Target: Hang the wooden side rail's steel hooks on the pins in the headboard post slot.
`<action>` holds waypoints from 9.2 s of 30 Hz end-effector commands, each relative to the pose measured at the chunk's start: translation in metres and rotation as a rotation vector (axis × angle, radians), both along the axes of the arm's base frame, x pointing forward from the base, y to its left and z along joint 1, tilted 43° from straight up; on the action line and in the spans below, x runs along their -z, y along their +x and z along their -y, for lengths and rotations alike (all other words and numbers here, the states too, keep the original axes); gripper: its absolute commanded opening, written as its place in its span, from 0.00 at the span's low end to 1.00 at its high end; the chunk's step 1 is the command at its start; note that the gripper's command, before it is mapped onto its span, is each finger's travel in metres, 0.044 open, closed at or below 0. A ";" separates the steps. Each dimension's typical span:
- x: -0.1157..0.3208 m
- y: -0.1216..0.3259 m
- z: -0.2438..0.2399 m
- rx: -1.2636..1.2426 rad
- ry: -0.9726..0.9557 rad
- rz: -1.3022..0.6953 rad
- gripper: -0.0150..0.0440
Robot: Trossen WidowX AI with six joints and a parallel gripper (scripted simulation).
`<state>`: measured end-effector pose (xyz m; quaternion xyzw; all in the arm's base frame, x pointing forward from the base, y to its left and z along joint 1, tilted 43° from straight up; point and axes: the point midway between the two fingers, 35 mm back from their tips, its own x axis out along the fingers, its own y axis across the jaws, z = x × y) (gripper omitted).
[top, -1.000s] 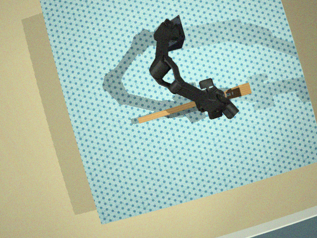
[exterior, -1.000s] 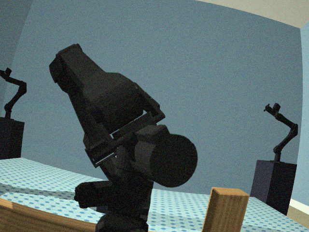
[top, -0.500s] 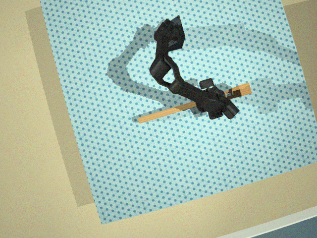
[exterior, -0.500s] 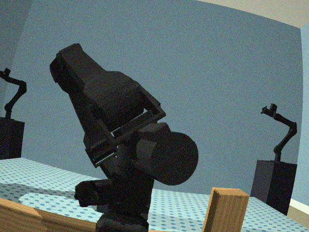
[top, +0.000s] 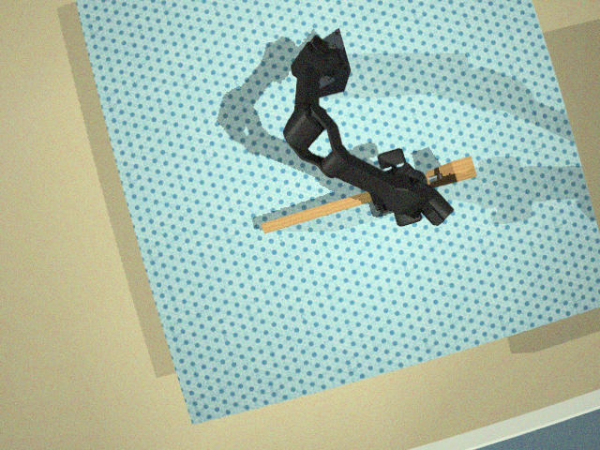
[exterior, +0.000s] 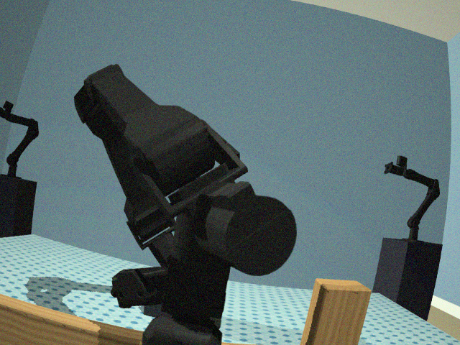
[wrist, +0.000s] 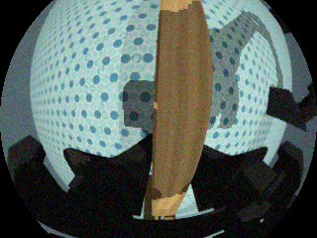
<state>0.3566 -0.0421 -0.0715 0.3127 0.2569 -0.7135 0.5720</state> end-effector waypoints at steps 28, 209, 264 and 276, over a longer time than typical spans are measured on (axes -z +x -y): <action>0.000 0.008 -0.007 -0.011 0.003 0.013 0.25; 0.012 0.010 -0.019 -0.011 0.004 0.014 0.25; 0.016 0.009 -0.023 -0.011 0.004 0.014 0.25; 0.016 0.010 -0.024 -0.011 0.004 0.014 0.25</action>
